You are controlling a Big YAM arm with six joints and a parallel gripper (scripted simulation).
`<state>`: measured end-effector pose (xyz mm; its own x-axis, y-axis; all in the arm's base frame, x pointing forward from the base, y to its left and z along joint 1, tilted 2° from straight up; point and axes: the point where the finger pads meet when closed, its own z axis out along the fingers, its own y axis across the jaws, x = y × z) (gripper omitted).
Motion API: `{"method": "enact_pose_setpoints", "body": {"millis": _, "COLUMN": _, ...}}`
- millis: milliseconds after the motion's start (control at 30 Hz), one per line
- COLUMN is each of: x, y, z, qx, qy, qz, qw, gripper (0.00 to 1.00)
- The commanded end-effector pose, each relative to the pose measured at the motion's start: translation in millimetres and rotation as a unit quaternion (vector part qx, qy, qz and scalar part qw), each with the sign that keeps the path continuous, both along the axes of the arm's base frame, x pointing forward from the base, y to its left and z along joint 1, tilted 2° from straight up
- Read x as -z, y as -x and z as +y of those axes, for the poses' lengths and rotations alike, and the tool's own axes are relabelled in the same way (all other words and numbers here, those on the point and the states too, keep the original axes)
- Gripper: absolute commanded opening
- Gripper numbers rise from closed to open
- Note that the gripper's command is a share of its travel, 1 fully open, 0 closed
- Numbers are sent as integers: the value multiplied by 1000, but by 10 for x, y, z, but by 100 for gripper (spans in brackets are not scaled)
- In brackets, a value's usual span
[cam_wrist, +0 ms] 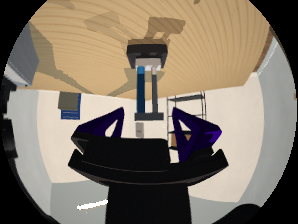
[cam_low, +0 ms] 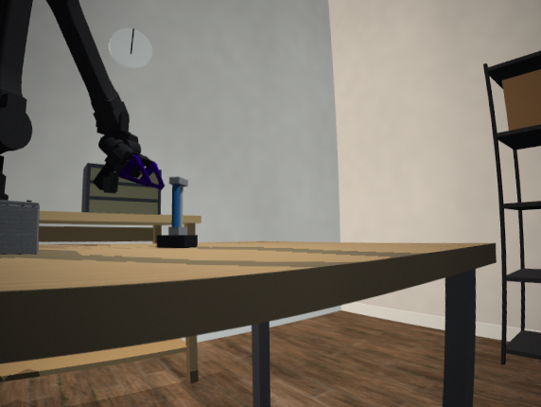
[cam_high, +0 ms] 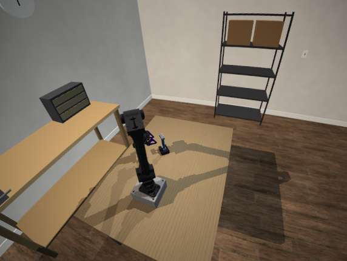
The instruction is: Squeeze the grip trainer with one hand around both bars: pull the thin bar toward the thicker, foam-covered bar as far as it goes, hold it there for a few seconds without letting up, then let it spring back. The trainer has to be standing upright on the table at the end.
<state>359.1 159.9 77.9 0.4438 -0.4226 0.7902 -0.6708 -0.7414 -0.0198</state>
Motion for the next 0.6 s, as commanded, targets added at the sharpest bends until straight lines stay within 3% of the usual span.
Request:
{"method": "enact_pose_setpoints", "body": {"millis": 0, "x": 87, "y": -42, "z": -73, "qx": -1, "qy": 9, "qz": 10, "qw": 1000, "gripper": 76}}
{"method": "enact_pose_setpoints", "body": {"millis": 400, "x": 134, "y": -152, "z": -159, "qx": -1, "qy": 3, "qz": 3, "qw": 1000, "gripper": 76}}
{"method": "enact_pose_setpoints", "body": {"millis": 567, "x": 256, "y": -201, "z": -220, "qx": -1, "qy": 8, "qz": 10, "qw": 1000, "gripper": 76}}
